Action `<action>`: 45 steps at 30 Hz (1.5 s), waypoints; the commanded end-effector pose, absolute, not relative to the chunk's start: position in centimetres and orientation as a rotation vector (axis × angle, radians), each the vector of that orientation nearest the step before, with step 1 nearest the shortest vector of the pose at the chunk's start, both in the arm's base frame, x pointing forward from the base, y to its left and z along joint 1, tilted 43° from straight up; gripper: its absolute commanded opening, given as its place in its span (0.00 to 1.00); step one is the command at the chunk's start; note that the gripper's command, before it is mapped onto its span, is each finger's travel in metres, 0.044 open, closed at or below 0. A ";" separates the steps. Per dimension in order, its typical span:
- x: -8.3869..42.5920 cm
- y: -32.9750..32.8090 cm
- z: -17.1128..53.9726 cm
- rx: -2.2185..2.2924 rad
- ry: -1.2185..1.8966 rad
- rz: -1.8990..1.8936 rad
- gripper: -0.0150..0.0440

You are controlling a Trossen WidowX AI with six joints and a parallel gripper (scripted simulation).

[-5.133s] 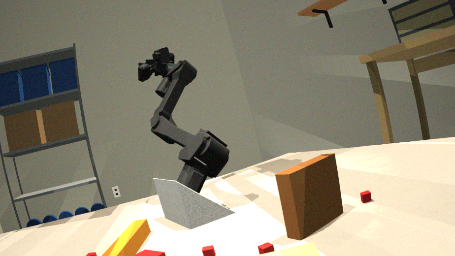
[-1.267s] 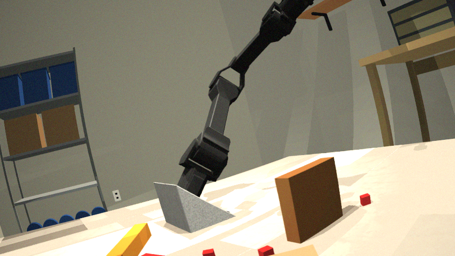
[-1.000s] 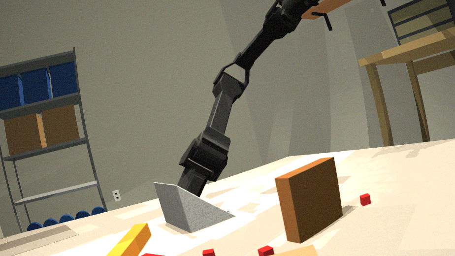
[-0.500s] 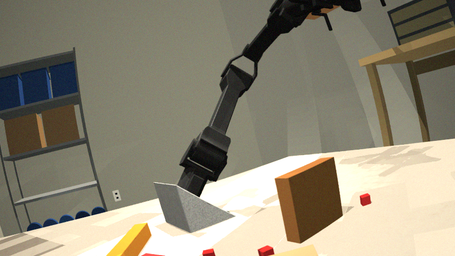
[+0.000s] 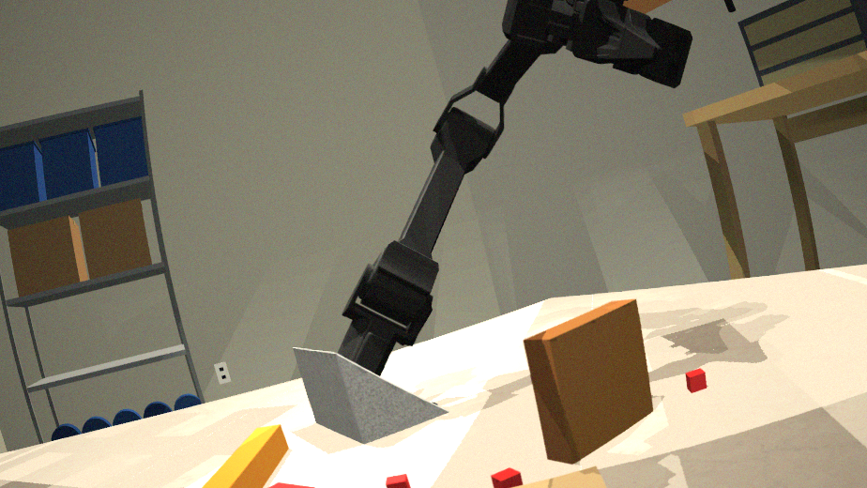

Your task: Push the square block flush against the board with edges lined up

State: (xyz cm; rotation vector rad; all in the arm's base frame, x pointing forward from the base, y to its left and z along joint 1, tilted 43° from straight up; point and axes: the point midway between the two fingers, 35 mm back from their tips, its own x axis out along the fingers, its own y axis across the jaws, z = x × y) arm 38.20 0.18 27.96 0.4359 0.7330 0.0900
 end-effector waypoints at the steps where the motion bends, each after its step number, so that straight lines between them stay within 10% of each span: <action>1: 37.3 0.2 24.4 0.395 0.876 0.136 0.25; 45: 26.6 5.4 8.9 0.471 1.536 0.702 0.25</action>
